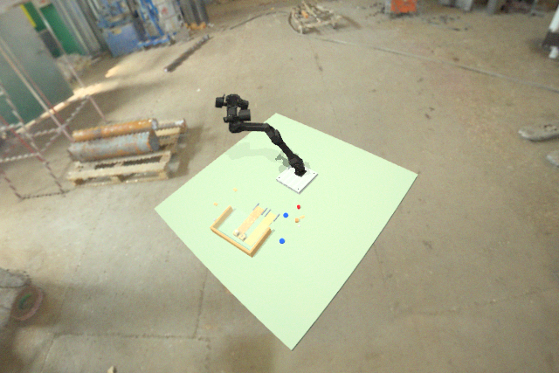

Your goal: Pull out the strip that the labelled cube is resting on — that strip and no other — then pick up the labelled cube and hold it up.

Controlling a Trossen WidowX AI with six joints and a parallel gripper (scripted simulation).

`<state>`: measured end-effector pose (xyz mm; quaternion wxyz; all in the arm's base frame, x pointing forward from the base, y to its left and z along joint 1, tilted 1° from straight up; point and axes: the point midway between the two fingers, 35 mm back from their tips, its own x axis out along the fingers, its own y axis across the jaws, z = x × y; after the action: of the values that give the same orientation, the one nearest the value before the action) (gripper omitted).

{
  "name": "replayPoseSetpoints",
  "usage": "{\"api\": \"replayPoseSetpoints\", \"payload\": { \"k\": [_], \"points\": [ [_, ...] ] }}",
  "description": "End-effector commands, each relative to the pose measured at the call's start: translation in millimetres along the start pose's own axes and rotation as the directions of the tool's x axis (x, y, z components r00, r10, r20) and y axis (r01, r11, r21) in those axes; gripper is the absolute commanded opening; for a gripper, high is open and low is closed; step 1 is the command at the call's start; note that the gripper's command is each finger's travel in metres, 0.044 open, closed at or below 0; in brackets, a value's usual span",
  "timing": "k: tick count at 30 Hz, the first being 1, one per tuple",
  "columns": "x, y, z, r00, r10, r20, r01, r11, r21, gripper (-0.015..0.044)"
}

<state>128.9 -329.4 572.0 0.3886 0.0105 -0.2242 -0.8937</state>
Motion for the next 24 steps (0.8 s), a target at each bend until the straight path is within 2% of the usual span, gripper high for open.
{"api": "replayPoseSetpoints", "payload": {
  "k": [1,7,13,18,24],
  "points": [
    [-0.7,0.7,0.5,1.0,0.004,0.003,-0.004,1.0,-0.003,0.04],
    [-25.7,24.2,11.2,0.982,0.168,0.085,-0.161,0.983,-0.091,0.04],
    [-62.6,50.4,10.9,0.909,0.396,0.128,-0.37,0.911,-0.184,0.04],
    [-101.0,67.6,-0.3,0.798,0.592,0.116,-0.554,0.795,-0.249,0.04],
    [-155.4,76.5,-26.6,0.601,0.798,0.041,-0.756,0.585,-0.295,0.04]
  ]
}}
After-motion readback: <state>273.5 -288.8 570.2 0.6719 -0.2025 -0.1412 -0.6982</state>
